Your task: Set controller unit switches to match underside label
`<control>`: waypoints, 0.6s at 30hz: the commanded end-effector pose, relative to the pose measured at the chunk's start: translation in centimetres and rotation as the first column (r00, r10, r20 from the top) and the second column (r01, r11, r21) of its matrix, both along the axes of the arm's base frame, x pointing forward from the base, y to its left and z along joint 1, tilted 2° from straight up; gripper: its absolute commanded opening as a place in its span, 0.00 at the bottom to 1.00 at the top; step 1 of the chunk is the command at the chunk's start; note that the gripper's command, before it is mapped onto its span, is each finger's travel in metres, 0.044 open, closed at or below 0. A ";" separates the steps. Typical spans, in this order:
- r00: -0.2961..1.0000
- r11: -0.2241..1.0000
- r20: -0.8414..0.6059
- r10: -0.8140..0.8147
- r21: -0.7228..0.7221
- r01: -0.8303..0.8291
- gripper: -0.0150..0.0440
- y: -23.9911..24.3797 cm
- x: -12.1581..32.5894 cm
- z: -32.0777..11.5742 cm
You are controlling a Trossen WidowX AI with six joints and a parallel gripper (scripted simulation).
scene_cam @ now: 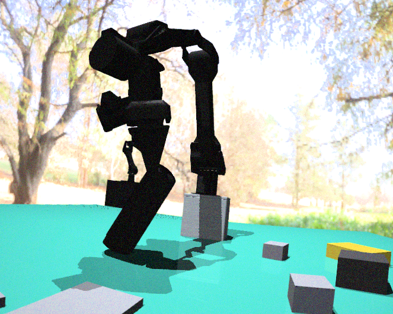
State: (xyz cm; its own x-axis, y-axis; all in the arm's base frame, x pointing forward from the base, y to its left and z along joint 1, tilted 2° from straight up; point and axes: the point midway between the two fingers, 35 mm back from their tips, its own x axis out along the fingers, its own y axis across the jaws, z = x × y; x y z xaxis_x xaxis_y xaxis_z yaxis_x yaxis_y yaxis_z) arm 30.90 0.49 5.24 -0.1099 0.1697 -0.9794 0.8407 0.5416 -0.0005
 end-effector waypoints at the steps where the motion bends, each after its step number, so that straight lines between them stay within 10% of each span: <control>1: 1.000 1.000 -0.006 0.001 0.003 -0.001 0.83 -0.5 0.4 -0.3; 18: 1.000 0.999 -0.026 0.001 0.034 0.000 0.83 -1.8 1.2 -0.1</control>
State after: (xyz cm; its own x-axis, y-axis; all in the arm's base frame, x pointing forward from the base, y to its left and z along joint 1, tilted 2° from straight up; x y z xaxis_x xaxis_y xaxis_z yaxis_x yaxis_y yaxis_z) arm 31.80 -0.86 5.56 -0.1281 0.2000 -0.9714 0.8409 0.5412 0.0006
